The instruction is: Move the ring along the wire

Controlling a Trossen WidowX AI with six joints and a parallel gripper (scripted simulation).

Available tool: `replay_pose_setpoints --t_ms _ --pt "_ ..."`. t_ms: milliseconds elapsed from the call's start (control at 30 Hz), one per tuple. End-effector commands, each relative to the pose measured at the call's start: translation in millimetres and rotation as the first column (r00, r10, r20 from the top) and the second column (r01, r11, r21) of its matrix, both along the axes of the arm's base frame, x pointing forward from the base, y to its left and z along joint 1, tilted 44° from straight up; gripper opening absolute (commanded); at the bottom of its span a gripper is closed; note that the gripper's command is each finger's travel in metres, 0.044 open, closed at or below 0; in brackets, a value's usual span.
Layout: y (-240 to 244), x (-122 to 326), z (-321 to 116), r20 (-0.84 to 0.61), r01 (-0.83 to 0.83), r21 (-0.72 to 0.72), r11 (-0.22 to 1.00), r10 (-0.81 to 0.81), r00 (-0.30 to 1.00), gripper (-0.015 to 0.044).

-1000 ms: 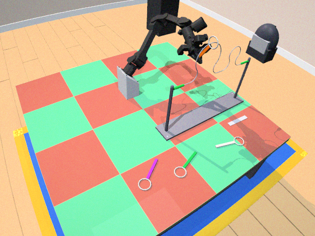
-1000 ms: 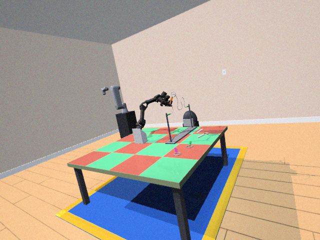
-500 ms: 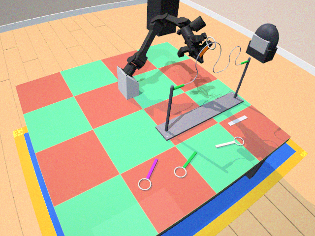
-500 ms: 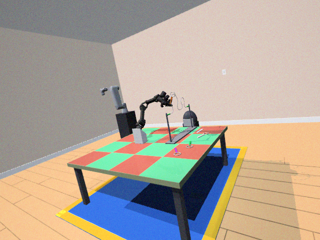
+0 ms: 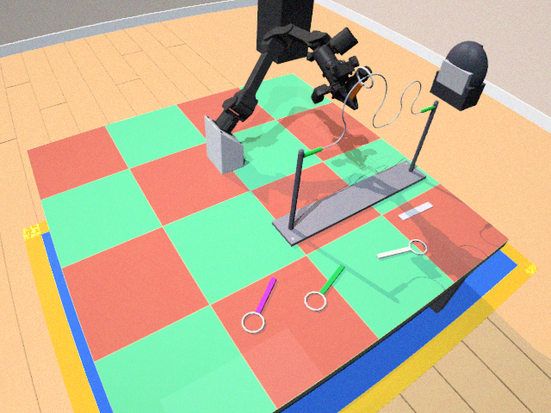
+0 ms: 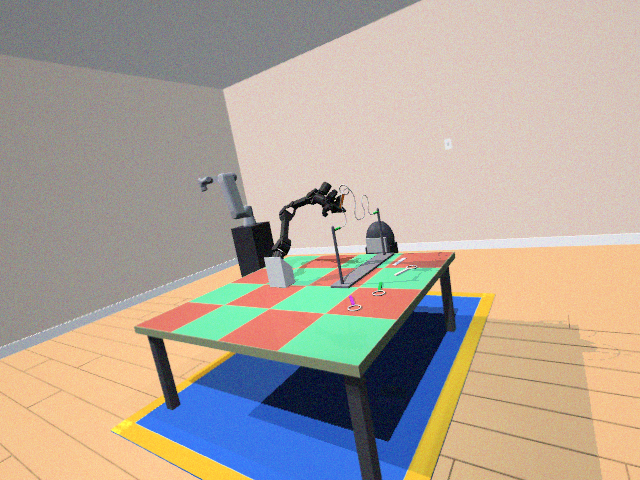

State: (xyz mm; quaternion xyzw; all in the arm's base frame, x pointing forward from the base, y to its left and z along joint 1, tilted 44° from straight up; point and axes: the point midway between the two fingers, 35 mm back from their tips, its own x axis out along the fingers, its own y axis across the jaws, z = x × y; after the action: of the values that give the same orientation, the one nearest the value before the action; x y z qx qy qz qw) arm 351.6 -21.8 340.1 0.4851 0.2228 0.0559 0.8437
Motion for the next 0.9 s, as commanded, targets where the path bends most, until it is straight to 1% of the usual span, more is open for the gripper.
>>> replay_pose_setpoints --t_ms 0,433,867 --pt "0.9 -0.2 0.3 0.000 -0.001 0.050 0.999 0.001 1.000 -0.0150" --pt "2.7 -0.1 5.1 0.011 -0.005 0.210 0.978 0.003 1.000 -0.0150" --pt "3.7 -0.1 10.1 0.021 -0.010 0.364 0.931 0.002 1.000 -0.0150"
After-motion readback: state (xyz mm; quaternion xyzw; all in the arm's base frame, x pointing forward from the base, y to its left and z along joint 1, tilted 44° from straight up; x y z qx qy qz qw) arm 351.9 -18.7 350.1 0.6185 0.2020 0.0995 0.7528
